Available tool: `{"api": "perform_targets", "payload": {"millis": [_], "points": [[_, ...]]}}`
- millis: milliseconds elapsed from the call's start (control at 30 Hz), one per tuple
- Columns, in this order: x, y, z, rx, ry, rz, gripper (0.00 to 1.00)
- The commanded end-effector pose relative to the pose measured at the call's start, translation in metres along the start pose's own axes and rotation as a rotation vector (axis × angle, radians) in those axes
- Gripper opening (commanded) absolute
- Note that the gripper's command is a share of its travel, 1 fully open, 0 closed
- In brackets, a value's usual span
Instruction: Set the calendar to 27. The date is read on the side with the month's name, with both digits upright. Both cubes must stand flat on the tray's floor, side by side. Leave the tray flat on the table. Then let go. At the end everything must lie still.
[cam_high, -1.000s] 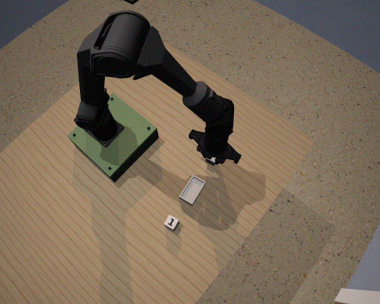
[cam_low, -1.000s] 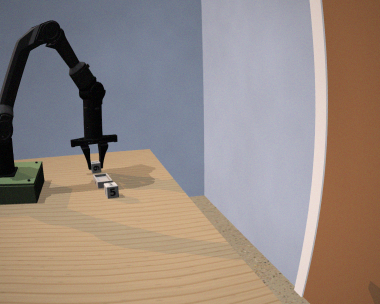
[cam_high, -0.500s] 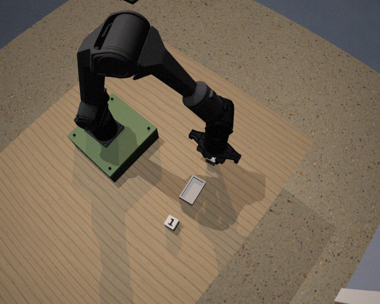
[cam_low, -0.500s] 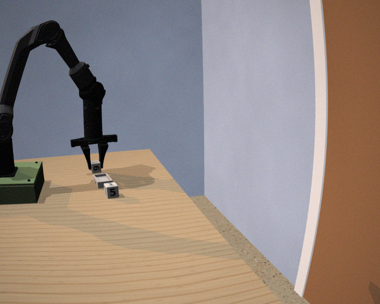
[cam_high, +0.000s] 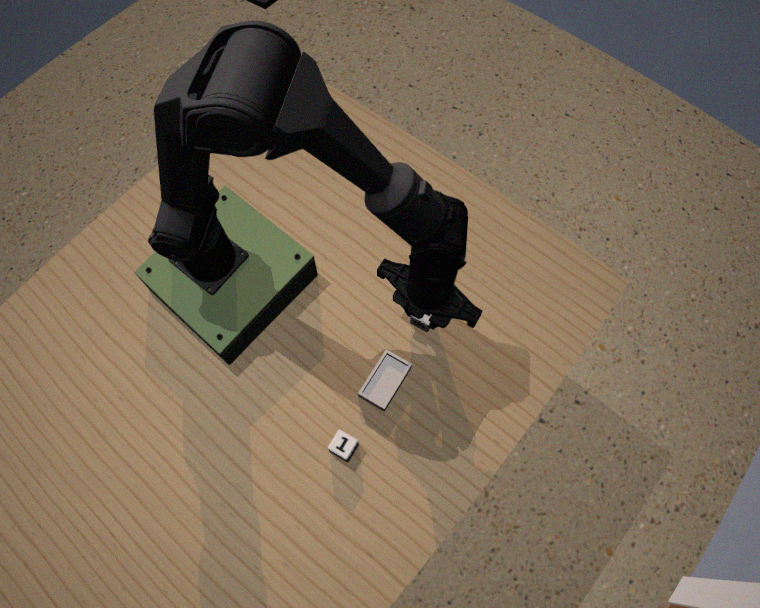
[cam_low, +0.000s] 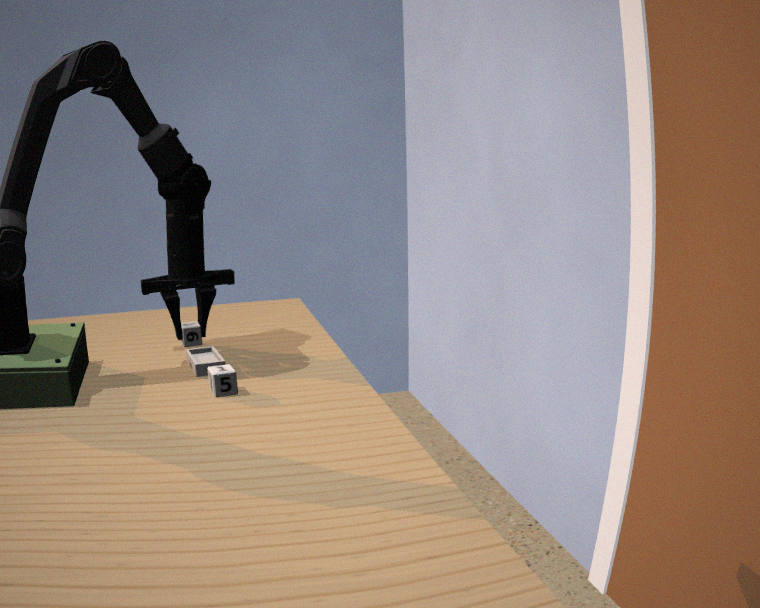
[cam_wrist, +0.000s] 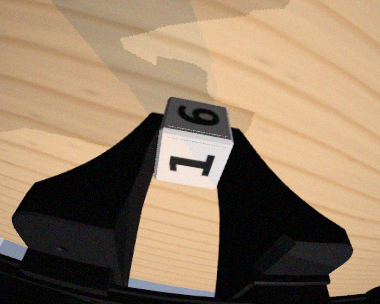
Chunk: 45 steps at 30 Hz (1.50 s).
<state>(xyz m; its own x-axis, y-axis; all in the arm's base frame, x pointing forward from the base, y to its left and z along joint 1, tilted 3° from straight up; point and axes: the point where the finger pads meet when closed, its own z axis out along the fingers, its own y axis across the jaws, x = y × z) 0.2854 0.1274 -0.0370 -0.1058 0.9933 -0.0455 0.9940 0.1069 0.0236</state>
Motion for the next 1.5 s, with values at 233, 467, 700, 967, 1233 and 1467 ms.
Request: {"api": "perform_targets", "payload": {"millis": [233, 467, 700, 967, 1233, 1467], "points": [[-0.0006, -0.0001, -0.0006, -0.003, 0.000, 0.001, 0.35], [-0.0006, -0.0001, -0.0006, -0.003, 0.000, 0.001, 0.35], [-0.0006, -0.0001, -0.0006, -0.003, 0.000, 0.001, 0.35], [-0.0006, -0.0003, 0.0000, -0.002, 0.000, 0.001, 0.35], [-0.0008, -0.0007, 0.0022, 0.001, -0.001, 0.001, 0.35], [-0.0008, -0.0007, 0.0035, 0.001, -0.001, 0.001, 0.35]]}}
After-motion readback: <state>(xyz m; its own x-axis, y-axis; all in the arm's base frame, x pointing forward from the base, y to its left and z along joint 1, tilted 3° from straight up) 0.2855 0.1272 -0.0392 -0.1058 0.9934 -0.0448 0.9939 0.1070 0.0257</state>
